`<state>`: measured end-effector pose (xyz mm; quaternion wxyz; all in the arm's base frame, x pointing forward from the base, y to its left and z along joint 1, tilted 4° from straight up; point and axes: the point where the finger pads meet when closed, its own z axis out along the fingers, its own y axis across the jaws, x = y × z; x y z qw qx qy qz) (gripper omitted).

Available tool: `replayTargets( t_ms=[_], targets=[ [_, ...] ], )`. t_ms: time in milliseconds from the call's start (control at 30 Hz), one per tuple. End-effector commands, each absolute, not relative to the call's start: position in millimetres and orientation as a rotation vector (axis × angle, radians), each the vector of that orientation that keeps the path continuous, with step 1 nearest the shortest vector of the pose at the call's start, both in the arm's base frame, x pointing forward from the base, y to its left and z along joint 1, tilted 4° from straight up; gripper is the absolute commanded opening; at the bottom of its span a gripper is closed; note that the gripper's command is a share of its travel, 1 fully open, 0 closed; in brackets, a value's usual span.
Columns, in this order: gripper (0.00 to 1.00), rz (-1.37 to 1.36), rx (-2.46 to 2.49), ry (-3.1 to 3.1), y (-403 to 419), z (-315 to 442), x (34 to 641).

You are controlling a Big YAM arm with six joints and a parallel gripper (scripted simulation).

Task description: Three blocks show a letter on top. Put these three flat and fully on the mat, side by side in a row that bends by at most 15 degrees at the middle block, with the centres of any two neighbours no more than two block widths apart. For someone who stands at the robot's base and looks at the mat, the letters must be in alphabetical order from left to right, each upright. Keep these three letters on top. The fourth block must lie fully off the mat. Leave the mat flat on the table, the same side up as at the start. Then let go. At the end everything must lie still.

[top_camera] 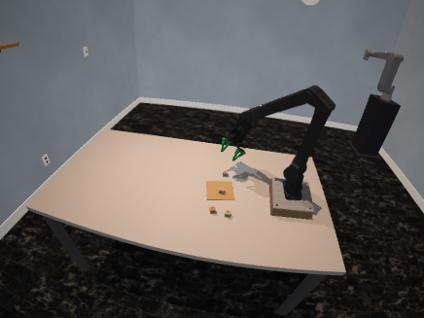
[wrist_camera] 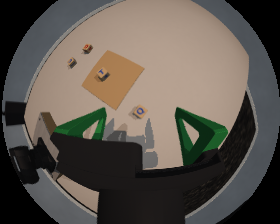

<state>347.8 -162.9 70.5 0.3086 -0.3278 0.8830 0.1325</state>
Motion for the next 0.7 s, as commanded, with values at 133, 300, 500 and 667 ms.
replayTargets(
  t_ms=[133,300,500,667],
  targets=[
    [1.0,0.34,-0.87,2.325,-169.7,78.0,352.8],
    [1.0,0.34,-0.87,2.325,-169.7,78.0,352.8],
    [1.0,0.34,-0.87,2.325,-169.7,78.0,352.8],
    [1.0,0.315,-0.871,2.322,-168.8,86.3,362.9]
  ],
)
